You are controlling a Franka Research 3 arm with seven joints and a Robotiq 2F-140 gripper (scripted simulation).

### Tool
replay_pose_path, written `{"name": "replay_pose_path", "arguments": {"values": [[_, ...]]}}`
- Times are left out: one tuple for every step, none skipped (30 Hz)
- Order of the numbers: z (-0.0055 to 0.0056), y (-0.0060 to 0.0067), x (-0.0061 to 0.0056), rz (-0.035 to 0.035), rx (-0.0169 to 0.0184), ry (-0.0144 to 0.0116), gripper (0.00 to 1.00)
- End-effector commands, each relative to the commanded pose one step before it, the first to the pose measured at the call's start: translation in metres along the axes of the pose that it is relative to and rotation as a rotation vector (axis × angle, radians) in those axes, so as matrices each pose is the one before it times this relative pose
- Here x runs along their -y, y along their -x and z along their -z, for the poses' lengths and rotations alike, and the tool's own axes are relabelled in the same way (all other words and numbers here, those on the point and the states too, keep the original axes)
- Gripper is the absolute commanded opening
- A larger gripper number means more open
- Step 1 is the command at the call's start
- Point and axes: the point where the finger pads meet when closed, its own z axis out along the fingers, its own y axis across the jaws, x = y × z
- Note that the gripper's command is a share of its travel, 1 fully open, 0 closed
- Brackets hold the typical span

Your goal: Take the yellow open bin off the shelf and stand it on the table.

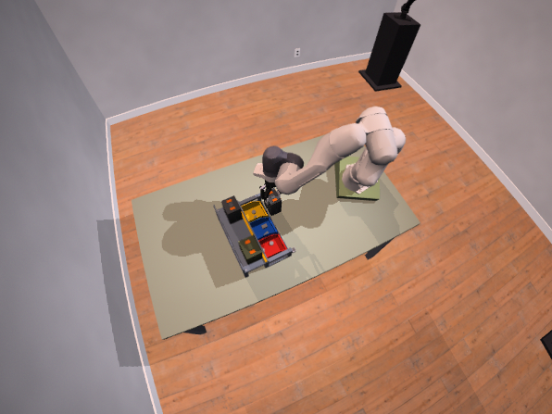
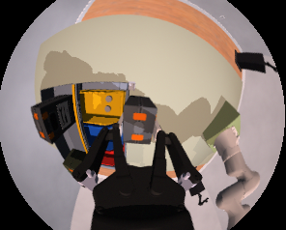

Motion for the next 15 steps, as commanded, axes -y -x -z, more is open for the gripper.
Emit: {"name": "replay_pose_path", "arguments": {"values": [[0.00638, -0.00634, 0.00675, -0.0032, -0.01438, -0.01695, 0.0], [0.0, 0.0, 0.0, 0.0, 0.0, 0.0, 0.0], [0.0, 0.0, 0.0, 0.0, 0.0, 0.0, 0.0], [0.0, 0.0, 0.0, 0.0, 0.0, 0.0, 0.0], [0.0, 0.0, 0.0, 0.0, 0.0, 0.0, 0.0], [0.0, 0.0, 0.0, 0.0, 0.0, 0.0, 0.0], [0.0, 0.0, 0.0, 0.0, 0.0, 0.0, 0.0], [0.0, 0.0, 0.0, 0.0, 0.0, 0.0, 0.0], [0.0, 0.0, 0.0, 0.0, 0.0, 0.0, 0.0], [0.0, 0.0, 0.0, 0.0, 0.0, 0.0, 0.0], [0.0, 0.0, 0.0, 0.0, 0.0, 0.0, 0.0], [0.0, 0.0, 0.0, 0.0, 0.0, 0.0, 0.0], [0.0, 0.0, 0.0, 0.0, 0.0, 0.0, 0.0], [-0.0045, 0.00478, -0.00496, 0.00316, 0.01074, 0.01275, 0.0], [0.00118, -0.00122, 0.00127, -0.00079, -0.00268, -0.00319, 0.0]]}}
